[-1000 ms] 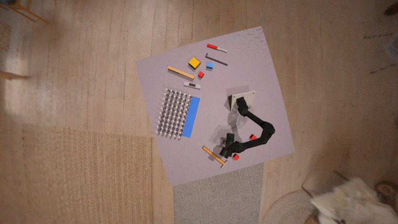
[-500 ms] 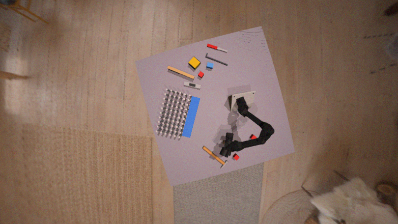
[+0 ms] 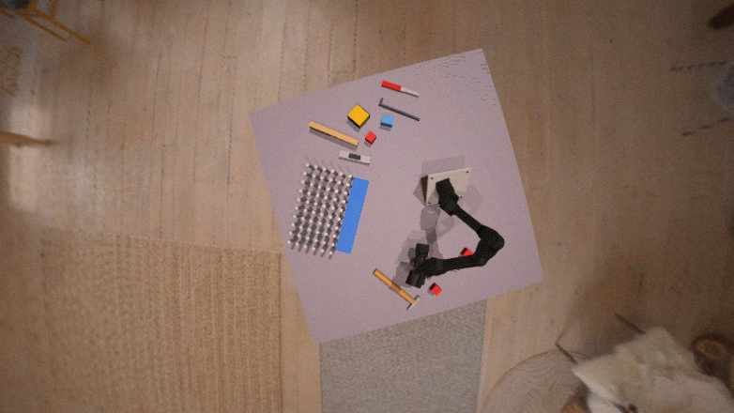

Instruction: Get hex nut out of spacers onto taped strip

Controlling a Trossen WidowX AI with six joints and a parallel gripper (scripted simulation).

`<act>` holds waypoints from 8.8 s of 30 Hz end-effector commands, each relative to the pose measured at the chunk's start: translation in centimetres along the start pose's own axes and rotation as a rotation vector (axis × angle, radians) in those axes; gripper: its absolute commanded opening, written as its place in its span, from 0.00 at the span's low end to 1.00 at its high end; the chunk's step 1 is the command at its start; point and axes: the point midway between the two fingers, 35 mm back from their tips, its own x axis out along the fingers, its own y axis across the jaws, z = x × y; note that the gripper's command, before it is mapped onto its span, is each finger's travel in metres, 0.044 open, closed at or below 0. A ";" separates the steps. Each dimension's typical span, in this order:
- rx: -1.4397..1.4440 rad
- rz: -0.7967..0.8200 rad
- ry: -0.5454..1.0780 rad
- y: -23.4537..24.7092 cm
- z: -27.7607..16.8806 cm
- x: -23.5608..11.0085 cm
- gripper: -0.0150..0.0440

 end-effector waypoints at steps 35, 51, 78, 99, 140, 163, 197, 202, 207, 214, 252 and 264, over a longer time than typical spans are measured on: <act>0.002 0.029 0.007 0.0 -0.5 -1.0 0.25; 0.001 0.043 0.003 -1.8 1.1 -7.5 0.25; 0.377 0.039 0.110 -1.7 0.5 -12.1 0.25; 1.055 0.013 0.326 1.3 -4.1 -14.5 0.25; 2.344 -0.388 0.745 8.9 -10.2 -21.0 0.25; 2.946 -0.845 0.919 13.4 -11.7 -24.9 0.25; 2.946 -0.852 0.913 17.5 -15.8 -11.6 0.25; 2.949 -0.852 0.904 17.9 -15.8 -10.4 0.25; 2.949 -0.852 0.904 17.9 -15.9 -10.5 0.25; 2.949 -0.852 0.904 17.9 -16.3 -10.6 0.25; 2.943 -0.852 0.903 17.9 -18.6 -11.2 0.25; 2.942 -0.853 0.903 17.9 -19.4 -11.5 0.25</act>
